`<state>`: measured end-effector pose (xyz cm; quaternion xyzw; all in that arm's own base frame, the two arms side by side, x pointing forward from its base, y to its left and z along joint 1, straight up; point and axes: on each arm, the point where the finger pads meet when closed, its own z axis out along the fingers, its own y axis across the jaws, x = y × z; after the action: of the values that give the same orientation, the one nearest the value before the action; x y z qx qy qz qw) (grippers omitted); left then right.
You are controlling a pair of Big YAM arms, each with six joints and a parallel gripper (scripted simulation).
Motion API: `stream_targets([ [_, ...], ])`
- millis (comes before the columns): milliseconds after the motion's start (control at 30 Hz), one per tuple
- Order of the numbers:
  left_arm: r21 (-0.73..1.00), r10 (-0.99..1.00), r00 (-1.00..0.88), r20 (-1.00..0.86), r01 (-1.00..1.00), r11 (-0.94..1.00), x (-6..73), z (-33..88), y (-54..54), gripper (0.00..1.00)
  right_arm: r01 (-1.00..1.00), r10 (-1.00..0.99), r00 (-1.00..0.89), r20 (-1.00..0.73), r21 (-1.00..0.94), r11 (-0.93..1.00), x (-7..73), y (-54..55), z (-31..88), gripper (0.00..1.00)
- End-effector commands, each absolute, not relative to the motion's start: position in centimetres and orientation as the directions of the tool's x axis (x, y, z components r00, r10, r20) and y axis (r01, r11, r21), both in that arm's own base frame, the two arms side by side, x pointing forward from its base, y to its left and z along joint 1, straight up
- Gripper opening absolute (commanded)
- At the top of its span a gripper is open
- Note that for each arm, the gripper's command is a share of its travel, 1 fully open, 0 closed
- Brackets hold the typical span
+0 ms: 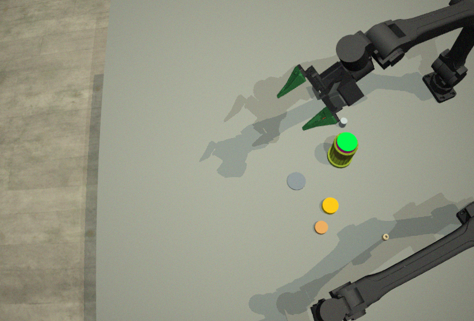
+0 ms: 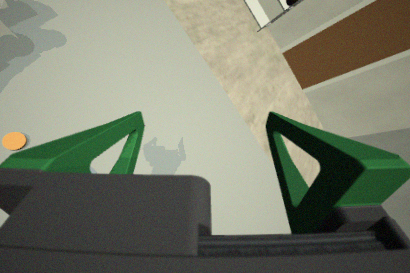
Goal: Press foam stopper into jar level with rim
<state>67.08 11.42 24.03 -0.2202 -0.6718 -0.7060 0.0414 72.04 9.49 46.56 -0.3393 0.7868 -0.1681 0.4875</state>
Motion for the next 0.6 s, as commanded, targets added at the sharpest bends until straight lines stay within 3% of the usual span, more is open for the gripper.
stream_targets([
  [0, 0.939, 0.238, -0.908, 0.344, 0.331, -0.092, 67.65, 24.93, 11.37, 1.0, -0.336, -0.692, -0.257, -0.674, -0.609, 0.718, 71.79, 9.45, 49.81, 0.98],
  [33, 0.939, 0.238, -0.908, 0.344, 0.331, -0.092, 67.65, 24.93, 11.37, 1.0, -0.336, -0.692, -0.257, -0.674, -0.609, 0.718, 71.79, 9.45, 49.81, 0.98],
  [67, 0.939, 0.238, -0.908, 0.344, 0.331, -0.092, 67.65, 24.93, 11.37, 0.0, -0.336, -0.692, -0.257, -0.674, -0.609, 0.718, 71.79, 9.45, 49.81, 0.98],
  [567, 0.939, 0.238, -0.908, 0.344, 0.331, -0.092, 67.65, 24.93, 11.37, 0.0, -0.336, -0.692, -0.257, -0.674, -0.609, 0.718, 71.79, 9.45, 49.81, 0.98],
])
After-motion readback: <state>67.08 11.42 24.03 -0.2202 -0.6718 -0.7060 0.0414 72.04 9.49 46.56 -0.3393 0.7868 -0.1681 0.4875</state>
